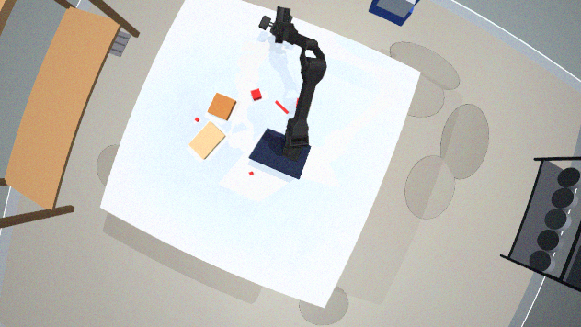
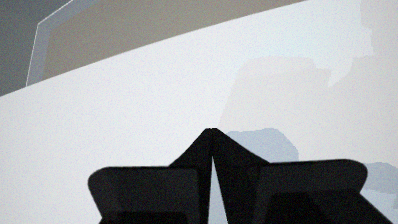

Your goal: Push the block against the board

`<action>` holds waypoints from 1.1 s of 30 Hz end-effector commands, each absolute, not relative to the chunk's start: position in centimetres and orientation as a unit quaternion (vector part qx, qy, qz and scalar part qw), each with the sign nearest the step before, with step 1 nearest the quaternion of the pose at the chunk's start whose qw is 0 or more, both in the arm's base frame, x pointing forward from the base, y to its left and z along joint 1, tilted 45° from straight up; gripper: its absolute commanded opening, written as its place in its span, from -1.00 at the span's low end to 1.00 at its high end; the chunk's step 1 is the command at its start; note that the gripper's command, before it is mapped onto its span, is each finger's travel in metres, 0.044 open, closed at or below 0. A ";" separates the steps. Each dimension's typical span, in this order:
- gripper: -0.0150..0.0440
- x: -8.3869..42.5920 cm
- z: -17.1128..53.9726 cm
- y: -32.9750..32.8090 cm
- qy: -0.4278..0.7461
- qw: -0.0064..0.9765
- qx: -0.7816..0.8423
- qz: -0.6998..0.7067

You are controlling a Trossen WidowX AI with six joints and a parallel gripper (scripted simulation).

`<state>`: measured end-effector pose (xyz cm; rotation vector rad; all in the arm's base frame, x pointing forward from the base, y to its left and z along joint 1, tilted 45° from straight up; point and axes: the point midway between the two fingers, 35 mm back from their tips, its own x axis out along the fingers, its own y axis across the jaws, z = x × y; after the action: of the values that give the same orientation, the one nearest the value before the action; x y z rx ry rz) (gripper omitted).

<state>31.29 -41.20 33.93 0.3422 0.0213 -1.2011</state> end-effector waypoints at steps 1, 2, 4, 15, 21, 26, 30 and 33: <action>-0.49 34.3 30.0 -37.8 0.046 0.802 0.225 -0.552; -0.49 34.9 29.0 -37.0 0.056 0.798 0.238 -0.550; -0.49 36.0 27.1 -35.3 0.076 0.790 0.262 -0.549; -0.49 39.1 17.1 -23.5 0.195 0.723 0.336 -0.571; -0.49 37.9 12.6 -15.6 0.248 0.684 0.319 -0.608; -0.49 36.0 10.7 -10.9 0.264 0.671 0.281 -0.633; -0.49 36.0 10.7 -10.8 0.264 0.671 0.280 -0.633; -0.49 36.0 10.5 -11.1 0.264 0.671 0.281 -0.633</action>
<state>36.37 -11.17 10.71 0.6417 0.6023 -1.4102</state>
